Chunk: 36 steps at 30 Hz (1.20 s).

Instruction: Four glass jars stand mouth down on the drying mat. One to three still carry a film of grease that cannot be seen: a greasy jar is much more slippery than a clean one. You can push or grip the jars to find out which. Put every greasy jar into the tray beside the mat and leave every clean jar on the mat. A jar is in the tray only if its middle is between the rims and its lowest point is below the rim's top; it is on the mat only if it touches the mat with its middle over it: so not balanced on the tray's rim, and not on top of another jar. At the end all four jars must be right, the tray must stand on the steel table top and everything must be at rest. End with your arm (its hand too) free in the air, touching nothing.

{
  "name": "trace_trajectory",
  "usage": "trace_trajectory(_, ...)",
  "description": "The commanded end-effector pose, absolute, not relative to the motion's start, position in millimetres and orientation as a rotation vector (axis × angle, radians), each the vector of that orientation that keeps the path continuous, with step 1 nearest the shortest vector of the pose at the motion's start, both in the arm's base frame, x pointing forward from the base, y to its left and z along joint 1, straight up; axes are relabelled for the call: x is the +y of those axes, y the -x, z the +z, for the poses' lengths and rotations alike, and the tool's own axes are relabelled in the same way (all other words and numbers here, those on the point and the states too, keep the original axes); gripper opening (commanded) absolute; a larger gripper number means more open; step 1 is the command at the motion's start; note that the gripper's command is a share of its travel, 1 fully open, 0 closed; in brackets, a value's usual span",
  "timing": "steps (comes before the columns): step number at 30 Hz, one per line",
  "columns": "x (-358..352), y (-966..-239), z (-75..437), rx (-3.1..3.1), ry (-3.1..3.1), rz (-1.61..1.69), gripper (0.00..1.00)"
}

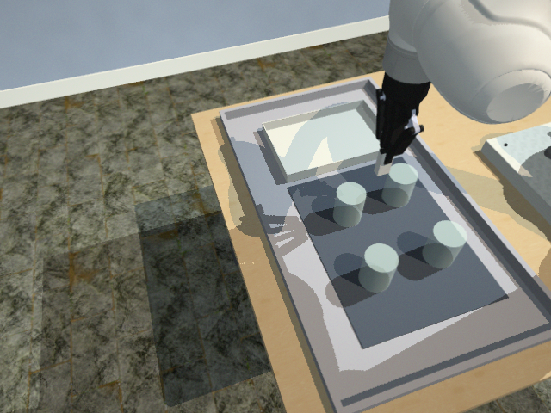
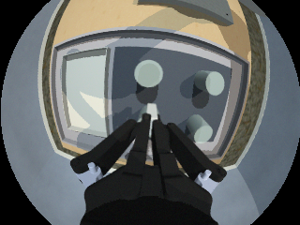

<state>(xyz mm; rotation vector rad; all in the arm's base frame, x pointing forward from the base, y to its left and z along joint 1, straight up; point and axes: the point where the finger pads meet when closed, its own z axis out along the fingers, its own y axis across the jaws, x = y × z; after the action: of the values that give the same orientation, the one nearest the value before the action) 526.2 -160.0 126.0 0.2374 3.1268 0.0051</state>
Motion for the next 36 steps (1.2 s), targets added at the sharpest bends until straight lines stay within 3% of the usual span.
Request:
trace_trajectory(1, -160.1, -526.1, 142.6, 3.127, -0.237, 0.006, 0.00)
trace_trajectory(24, -1.9, -565.1, 143.3, 3.127, -0.237, 0.006, 0.00)
trace_trajectory(36, -1.8, -565.3, 100.4, 3.127, -0.237, 0.006, 0.00)
